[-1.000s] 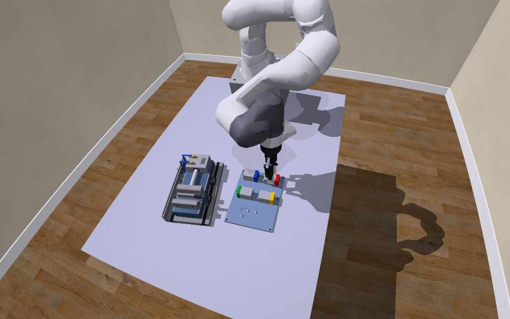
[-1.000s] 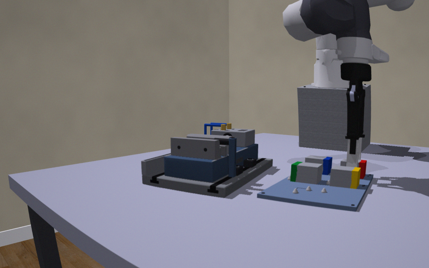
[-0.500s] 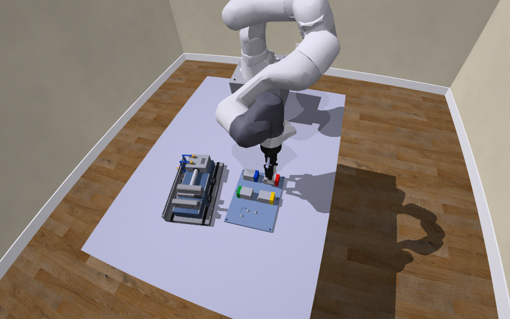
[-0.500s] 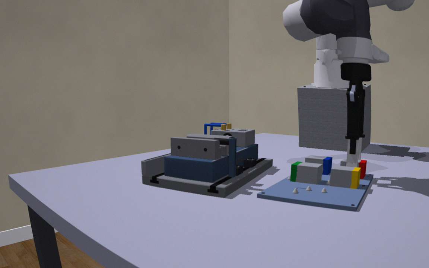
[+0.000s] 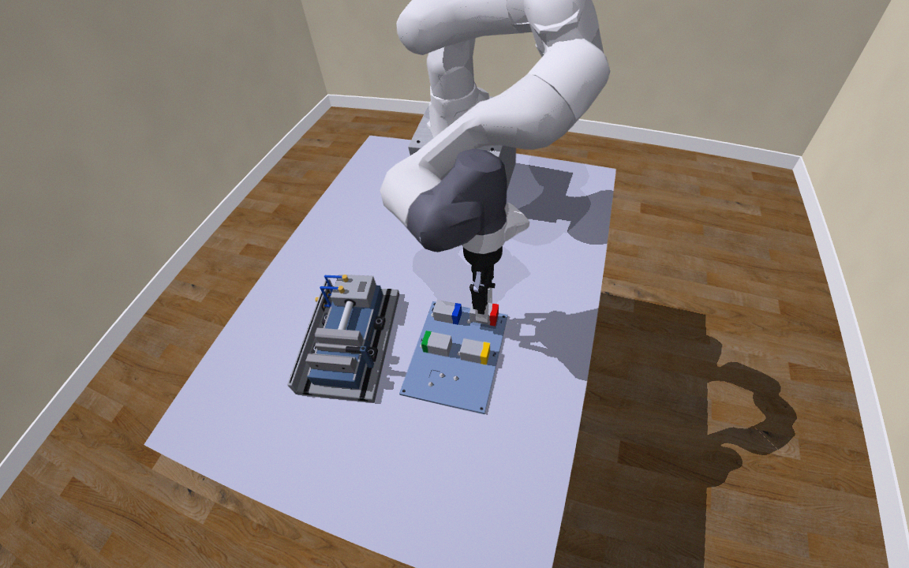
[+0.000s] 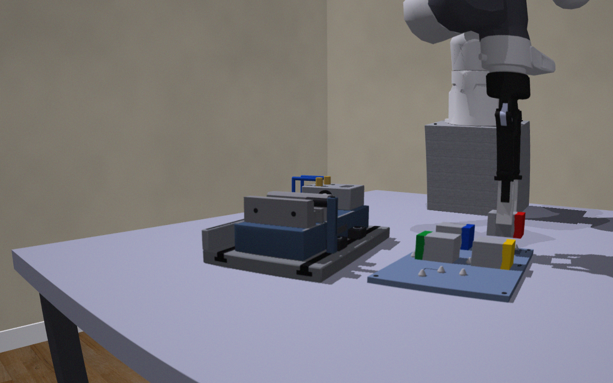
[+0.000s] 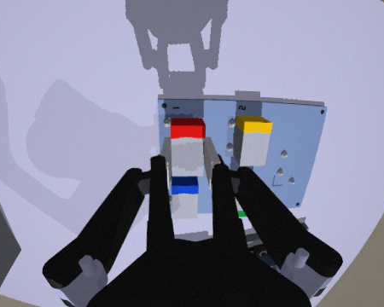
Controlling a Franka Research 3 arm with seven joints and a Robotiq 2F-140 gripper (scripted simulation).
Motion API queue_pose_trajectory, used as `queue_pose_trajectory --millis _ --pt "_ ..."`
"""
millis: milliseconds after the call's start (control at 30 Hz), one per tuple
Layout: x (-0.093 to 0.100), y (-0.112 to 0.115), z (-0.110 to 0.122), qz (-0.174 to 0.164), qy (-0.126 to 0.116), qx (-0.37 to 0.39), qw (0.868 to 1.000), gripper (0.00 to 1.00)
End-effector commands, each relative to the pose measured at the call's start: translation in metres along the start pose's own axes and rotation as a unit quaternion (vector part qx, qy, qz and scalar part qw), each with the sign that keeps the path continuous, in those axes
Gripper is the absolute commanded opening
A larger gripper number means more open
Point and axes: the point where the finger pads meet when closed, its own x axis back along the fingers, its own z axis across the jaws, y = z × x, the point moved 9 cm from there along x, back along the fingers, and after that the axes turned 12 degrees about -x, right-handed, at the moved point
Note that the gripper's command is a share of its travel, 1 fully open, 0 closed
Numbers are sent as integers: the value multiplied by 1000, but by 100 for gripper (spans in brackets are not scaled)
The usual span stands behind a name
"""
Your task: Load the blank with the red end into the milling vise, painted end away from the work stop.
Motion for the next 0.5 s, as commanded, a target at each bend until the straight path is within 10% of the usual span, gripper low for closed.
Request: queue_pose_trajectory --millis 0,467 --pt "2 1 -1 0 -2 -1 1000 0" --pt "30 1 0 0 -2 -1 1000 0"
